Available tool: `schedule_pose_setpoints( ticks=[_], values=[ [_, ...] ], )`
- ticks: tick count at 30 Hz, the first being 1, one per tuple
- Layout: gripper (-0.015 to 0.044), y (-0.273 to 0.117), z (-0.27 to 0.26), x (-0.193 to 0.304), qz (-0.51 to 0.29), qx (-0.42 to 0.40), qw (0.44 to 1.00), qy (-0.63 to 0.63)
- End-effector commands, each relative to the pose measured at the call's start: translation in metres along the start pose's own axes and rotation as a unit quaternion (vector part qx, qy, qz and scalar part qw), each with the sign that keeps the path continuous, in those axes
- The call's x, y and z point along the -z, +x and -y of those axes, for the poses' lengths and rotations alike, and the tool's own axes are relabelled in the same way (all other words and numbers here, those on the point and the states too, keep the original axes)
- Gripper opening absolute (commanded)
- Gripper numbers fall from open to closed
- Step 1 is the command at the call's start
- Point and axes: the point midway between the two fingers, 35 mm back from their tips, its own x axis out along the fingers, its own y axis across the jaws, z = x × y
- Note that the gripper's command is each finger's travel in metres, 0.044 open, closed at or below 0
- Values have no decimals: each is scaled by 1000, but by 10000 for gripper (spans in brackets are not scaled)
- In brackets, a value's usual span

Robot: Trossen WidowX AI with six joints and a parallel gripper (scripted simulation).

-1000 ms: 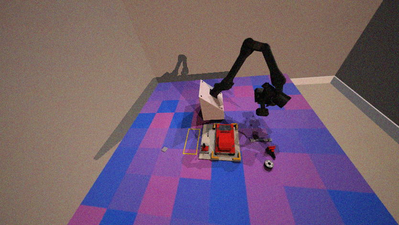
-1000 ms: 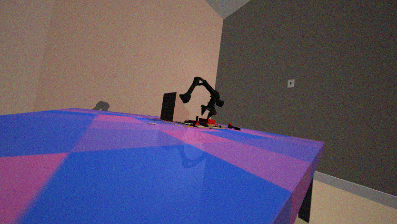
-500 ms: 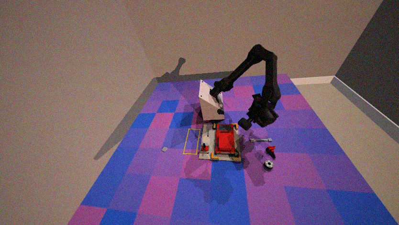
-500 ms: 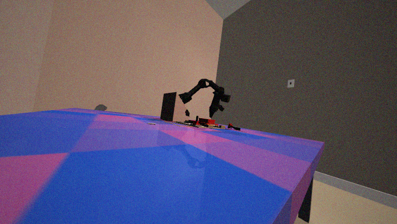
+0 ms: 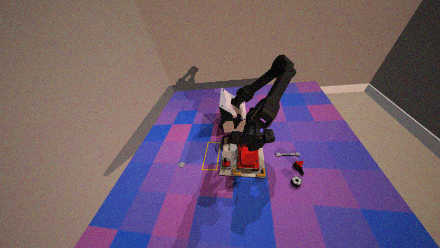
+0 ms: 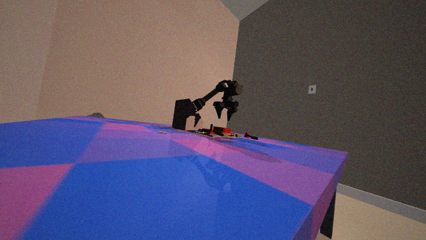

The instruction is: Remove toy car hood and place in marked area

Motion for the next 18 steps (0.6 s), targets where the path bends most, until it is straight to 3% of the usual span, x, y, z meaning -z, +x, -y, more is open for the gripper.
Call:
schedule_pose_setpoints(
  ticks=[1,18],
  values=[
    [440,-4,18,-6,9,-10,999,43],
    [440,4,19,-7,10,-10,999,45]
  ],
)
